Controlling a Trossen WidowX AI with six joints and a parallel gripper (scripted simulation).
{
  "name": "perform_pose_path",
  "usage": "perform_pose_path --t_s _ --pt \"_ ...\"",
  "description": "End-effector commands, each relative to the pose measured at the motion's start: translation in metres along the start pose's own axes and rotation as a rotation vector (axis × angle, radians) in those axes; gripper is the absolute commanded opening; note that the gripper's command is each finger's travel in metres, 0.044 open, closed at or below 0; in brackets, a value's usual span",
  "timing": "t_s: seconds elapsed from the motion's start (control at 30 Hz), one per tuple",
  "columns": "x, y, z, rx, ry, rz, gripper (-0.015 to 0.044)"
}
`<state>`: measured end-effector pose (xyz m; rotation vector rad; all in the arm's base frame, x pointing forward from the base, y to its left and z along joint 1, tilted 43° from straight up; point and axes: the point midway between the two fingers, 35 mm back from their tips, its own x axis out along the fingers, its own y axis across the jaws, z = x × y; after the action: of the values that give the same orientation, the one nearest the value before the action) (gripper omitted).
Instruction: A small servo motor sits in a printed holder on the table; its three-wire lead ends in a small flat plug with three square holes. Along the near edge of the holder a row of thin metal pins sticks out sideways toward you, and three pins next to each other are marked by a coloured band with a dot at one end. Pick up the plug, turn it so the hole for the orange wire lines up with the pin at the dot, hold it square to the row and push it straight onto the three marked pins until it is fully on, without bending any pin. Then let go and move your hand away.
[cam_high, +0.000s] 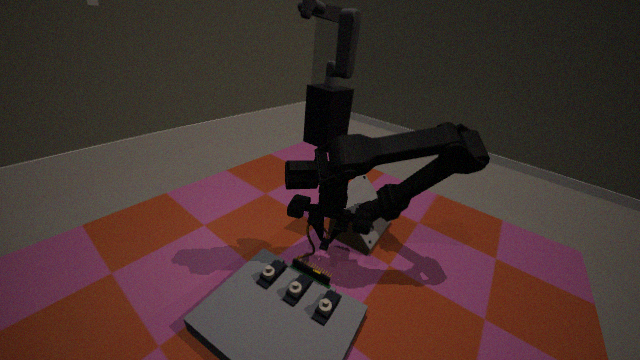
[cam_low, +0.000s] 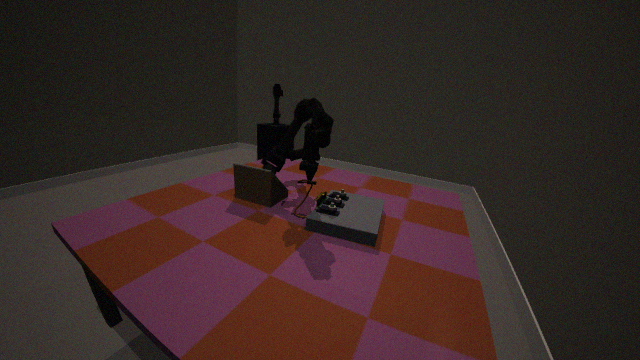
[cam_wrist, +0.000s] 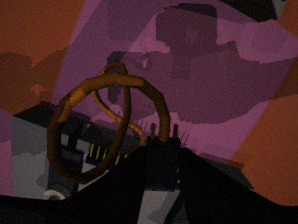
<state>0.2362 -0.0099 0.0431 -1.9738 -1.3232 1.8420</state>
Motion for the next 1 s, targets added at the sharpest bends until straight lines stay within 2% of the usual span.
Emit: perform_pose_path --t_s 0.0,0.27,0.57,0.97 --pt "0.007 -0.011 0.013 0.16 -0.006 -0.002 0.0" --pt "0.014 -0.02 0.021 0.281 -0.007 -0.002 0.0" --pt "0.05 -0.02 0.022 0.281 -0.006 -0.003 0.0" --pt "0.049 -0.016 0.005 0.28 -0.005 -0.002 0.0"
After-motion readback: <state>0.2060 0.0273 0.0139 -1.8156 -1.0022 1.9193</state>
